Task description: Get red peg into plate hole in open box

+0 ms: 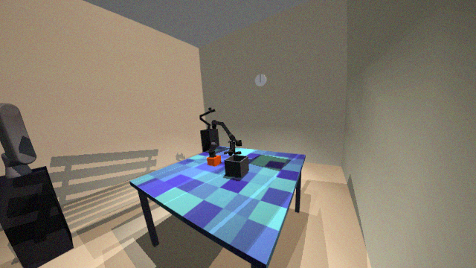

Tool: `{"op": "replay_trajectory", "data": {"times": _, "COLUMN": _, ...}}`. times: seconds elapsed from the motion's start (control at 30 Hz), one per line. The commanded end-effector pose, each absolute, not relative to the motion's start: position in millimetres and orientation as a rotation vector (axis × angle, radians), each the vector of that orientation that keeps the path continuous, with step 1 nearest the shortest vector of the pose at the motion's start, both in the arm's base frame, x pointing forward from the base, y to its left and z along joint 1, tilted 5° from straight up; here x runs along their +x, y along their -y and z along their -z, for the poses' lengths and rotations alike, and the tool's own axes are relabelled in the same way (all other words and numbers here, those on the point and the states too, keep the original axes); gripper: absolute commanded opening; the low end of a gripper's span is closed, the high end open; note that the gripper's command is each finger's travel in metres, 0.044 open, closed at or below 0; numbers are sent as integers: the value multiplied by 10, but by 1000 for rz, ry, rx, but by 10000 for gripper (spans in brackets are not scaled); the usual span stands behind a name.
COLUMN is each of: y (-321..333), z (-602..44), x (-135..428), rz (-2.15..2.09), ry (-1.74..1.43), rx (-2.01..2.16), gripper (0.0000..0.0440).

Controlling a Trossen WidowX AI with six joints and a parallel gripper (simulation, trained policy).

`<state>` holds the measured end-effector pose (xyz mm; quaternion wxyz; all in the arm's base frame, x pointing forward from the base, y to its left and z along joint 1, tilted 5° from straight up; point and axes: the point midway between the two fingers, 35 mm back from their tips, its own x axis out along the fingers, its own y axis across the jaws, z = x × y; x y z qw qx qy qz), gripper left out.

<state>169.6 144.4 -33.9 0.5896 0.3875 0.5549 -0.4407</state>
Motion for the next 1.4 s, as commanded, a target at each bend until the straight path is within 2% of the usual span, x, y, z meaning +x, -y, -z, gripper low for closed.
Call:
{"op": "replay_trajectory", "data": {"times": 0.0, "y": -1513, "z": 279, "x": 1775, "rz": 997, "ry": -1289, "rx": 931, "gripper": 0}}
{"op": "replay_trajectory", "data": {"times": 0.8, "y": -1766, "z": -518, "x": 2390, "rz": 793, "ry": -1207, "rx": 1115, "gripper": 0}}
{"op": "replay_trajectory", "data": {"times": 1.37, "y": -1401, "z": -1105, "x": 2886, "rz": 746, "ry": -1089, "rx": 1119, "gripper": 0}}
